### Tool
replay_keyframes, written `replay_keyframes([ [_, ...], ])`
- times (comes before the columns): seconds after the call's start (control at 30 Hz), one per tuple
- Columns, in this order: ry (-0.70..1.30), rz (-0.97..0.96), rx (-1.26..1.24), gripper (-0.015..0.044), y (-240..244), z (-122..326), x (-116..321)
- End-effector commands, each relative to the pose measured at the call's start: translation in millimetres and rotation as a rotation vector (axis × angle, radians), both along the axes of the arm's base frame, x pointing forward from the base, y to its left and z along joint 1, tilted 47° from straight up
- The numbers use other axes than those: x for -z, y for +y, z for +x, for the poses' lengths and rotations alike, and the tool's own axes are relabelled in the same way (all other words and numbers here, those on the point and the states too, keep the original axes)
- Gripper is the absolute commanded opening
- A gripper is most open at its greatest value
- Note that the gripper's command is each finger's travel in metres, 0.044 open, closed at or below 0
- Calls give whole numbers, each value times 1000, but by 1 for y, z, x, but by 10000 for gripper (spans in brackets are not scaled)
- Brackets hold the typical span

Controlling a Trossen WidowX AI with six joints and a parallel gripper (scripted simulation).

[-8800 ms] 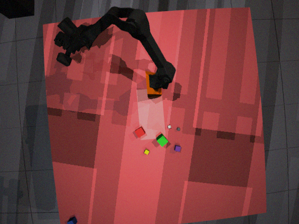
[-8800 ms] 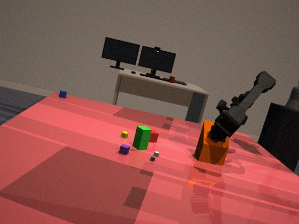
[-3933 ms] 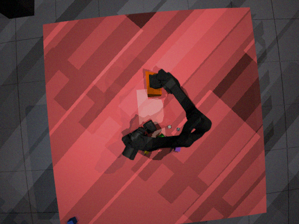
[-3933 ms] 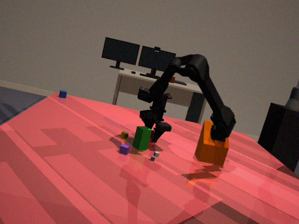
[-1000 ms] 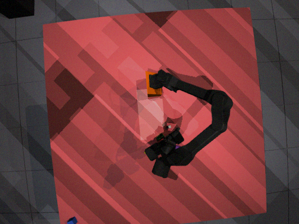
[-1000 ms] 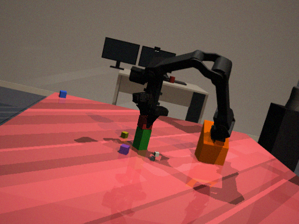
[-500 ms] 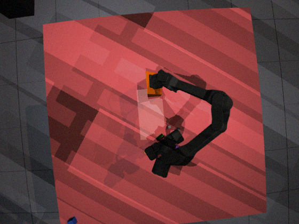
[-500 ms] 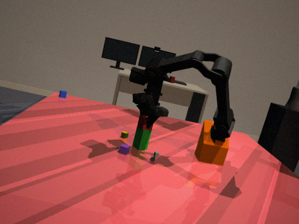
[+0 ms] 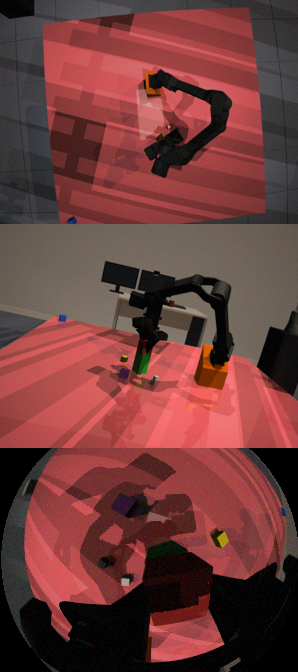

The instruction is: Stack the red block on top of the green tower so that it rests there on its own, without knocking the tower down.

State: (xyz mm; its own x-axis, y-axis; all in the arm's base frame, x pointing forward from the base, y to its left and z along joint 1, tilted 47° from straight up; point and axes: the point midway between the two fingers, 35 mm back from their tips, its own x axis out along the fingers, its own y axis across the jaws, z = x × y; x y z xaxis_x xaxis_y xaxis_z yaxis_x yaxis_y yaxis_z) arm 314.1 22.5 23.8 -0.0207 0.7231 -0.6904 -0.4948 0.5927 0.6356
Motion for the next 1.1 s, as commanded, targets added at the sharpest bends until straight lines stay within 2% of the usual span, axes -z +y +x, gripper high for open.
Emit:
replay_keyframes([
  [0.0, 0, 0, 0, 131, 0, 0, 0],
  [0.4, 0, 0, 0, 440, 0, 0, 0],
  [1.07, 0, 0, 0, 440, 0, 0, 0],
])
